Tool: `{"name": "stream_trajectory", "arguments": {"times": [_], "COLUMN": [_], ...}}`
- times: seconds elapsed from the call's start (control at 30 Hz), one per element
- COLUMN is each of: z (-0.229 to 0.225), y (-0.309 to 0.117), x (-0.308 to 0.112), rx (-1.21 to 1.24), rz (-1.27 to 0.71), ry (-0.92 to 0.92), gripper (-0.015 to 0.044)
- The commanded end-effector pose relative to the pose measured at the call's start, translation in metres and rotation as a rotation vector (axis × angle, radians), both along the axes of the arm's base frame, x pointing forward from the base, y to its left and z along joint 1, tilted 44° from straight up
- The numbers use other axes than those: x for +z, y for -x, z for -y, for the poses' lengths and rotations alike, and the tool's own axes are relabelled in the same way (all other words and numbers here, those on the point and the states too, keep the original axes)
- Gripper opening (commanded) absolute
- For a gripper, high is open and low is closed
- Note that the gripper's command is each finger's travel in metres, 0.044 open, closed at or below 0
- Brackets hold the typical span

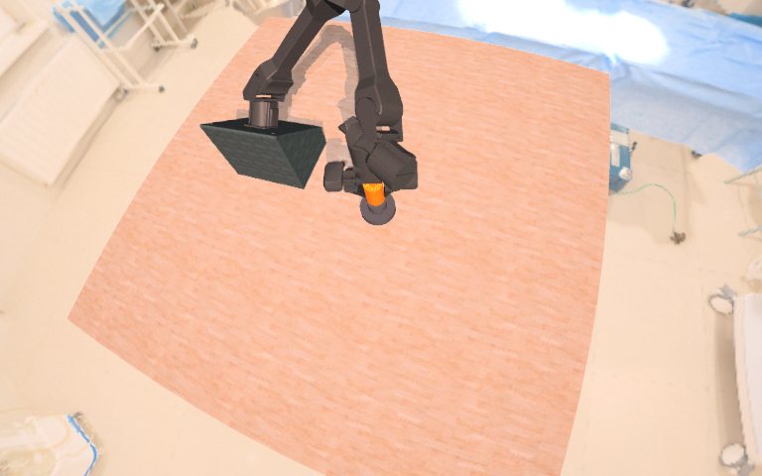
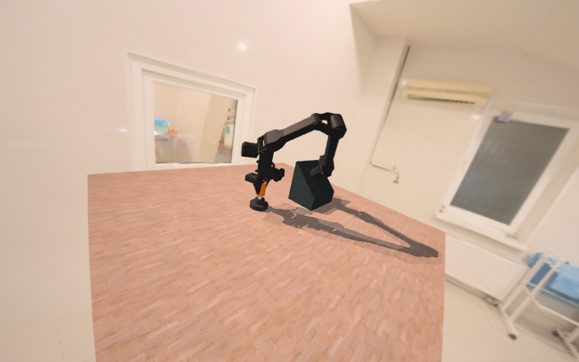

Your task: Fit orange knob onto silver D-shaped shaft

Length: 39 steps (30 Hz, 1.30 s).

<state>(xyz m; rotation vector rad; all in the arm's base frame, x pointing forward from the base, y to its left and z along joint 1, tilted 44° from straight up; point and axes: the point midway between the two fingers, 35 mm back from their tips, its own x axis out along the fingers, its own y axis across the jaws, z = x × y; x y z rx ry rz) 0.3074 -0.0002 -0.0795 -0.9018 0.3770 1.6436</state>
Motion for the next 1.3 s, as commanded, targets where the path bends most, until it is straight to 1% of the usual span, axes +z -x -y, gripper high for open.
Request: {"name": "stream_trajectory", "arguments": {"times": [0.0,0.63,0.7,0.87,1.27], "z": [-0.0006,0.0020,0.0020,0.0025,0.0002], "y": [0.0012,-0.0012,-0.0013,-0.0021,0.0001], "x": [0.0007,0.0021,0.0022,0.0010,-0.0002], "rx": [0.004,0.004,0.023,0.149,0.156], "rz": [0.006,0.006,0.024,0.142,0.149], "ry": [0.000,0.000,-0.001,-0.007,-0.008], "gripper": [0.0000,0.0000,0.0000,0.0000,0.0000]}}
